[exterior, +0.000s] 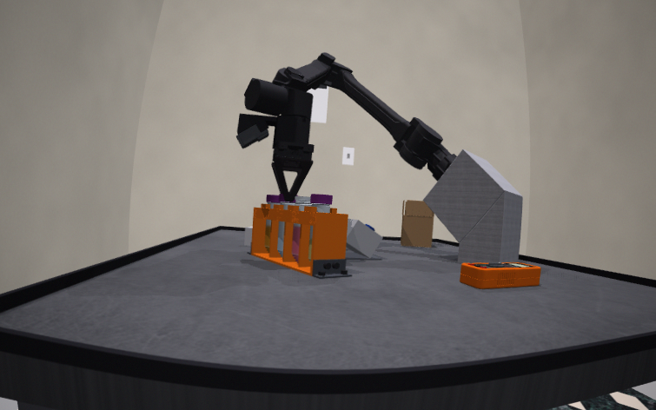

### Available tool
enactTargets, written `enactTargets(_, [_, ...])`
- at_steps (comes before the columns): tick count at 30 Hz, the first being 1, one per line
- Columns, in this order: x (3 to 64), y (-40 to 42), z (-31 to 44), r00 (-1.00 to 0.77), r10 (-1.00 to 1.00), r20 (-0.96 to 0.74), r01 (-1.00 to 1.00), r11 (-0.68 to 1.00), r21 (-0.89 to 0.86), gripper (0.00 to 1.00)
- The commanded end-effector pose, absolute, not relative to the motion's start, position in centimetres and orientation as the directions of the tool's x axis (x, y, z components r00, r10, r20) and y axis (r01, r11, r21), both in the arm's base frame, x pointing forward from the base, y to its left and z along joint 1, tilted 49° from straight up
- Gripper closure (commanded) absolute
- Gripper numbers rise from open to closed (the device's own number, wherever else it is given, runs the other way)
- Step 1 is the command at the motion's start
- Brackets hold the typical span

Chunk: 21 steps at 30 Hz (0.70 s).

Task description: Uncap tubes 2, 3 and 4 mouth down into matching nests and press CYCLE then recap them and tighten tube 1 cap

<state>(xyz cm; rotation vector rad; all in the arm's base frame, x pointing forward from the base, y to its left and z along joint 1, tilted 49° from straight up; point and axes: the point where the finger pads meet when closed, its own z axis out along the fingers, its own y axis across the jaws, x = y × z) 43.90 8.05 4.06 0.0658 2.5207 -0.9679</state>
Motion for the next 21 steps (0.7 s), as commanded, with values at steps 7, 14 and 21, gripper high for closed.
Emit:
enactTargets(7, [43.99,7.45,4.34,-0.698,0.275,-0.662,0.619,0.697,-0.363,0.51])
enactTargets(14, [43.81,7.25,4.32,-0.523,0.439,-0.730,0.773,0.605,-0.190,0.51])
enactTargets(21, [43.72,7.19,4.36,-0.245,0.612,-0.752,0.901,0.431,0.057,0.51])
